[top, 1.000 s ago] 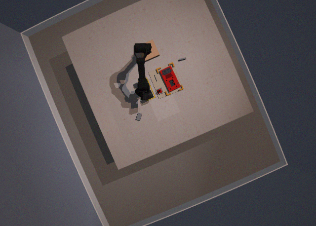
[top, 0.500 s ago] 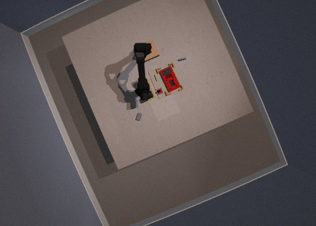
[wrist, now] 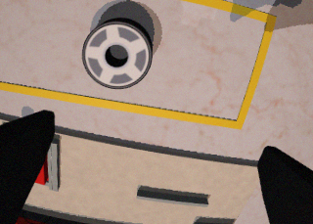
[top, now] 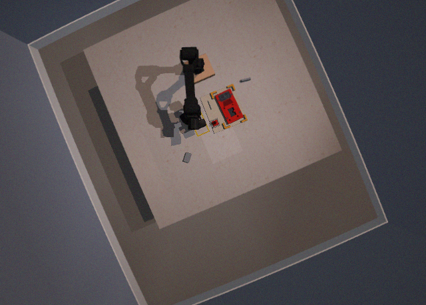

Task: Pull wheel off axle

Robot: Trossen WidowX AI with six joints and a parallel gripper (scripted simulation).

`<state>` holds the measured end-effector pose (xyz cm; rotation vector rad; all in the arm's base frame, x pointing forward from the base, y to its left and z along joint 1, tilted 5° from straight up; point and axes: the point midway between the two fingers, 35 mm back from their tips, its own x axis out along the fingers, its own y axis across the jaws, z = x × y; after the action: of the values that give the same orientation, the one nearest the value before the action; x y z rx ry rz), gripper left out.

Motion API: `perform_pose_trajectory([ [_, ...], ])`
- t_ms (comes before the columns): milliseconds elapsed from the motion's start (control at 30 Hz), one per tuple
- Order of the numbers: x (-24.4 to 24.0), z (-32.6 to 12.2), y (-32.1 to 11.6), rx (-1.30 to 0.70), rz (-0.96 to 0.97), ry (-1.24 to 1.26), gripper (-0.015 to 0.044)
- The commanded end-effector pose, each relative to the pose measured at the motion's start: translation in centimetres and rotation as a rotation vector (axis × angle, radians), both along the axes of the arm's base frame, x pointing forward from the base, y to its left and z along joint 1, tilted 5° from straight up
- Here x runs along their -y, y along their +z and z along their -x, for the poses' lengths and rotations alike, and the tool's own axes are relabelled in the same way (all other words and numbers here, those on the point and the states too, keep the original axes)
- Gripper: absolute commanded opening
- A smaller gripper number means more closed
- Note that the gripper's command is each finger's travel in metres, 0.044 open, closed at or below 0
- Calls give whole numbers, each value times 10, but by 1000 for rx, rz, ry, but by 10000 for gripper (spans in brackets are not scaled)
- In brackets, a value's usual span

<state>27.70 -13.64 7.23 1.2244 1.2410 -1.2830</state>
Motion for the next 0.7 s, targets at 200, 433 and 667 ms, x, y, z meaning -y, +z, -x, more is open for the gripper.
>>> perform_pose_trajectory([
  [200, -26, 52, 39, 5, 5, -1, 440],
  [433, -26, 52, 39, 5, 5, -1, 440],
  [667, -26, 52, 39, 5, 5, -1, 440],
])
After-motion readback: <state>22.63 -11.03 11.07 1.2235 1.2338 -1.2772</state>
